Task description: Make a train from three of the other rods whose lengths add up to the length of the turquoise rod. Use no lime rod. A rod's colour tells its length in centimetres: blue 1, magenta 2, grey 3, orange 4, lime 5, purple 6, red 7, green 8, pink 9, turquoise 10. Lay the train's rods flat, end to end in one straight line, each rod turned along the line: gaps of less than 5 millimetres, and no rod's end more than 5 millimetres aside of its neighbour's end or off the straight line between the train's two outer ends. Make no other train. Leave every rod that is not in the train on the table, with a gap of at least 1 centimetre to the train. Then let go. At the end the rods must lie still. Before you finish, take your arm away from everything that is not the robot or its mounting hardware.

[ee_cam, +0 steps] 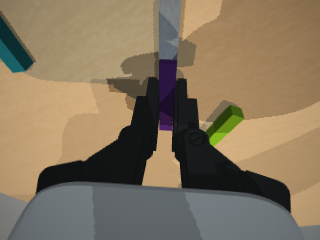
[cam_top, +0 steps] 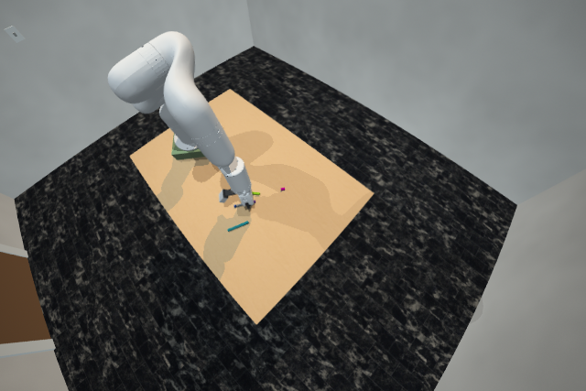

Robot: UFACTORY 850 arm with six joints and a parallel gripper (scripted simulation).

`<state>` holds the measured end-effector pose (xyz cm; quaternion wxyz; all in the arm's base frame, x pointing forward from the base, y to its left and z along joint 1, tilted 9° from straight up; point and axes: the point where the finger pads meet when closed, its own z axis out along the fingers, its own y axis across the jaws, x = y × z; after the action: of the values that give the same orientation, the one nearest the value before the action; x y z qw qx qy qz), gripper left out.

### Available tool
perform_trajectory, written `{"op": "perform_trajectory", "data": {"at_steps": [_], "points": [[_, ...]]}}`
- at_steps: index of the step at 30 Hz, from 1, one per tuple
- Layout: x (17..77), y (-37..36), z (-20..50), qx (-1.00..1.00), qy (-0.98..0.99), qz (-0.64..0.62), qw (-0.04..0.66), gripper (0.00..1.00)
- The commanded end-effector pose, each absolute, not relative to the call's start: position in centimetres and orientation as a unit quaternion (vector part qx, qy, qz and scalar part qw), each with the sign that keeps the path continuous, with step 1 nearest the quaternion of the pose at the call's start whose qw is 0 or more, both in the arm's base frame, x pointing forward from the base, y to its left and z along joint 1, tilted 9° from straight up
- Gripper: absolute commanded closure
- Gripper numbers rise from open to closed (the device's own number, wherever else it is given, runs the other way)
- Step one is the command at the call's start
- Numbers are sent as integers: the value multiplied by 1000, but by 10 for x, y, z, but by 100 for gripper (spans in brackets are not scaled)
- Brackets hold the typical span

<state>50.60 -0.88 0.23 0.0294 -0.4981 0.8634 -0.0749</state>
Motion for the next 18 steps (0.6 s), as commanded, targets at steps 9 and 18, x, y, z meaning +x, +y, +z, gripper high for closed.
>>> {"op": "perform_trajectory", "data": {"at_steps": [9, 18], "points": [[507, -9, 3, -498, 863, -75, 30, 96], [507, -9, 3, -498, 863, -75, 30, 88]]}}
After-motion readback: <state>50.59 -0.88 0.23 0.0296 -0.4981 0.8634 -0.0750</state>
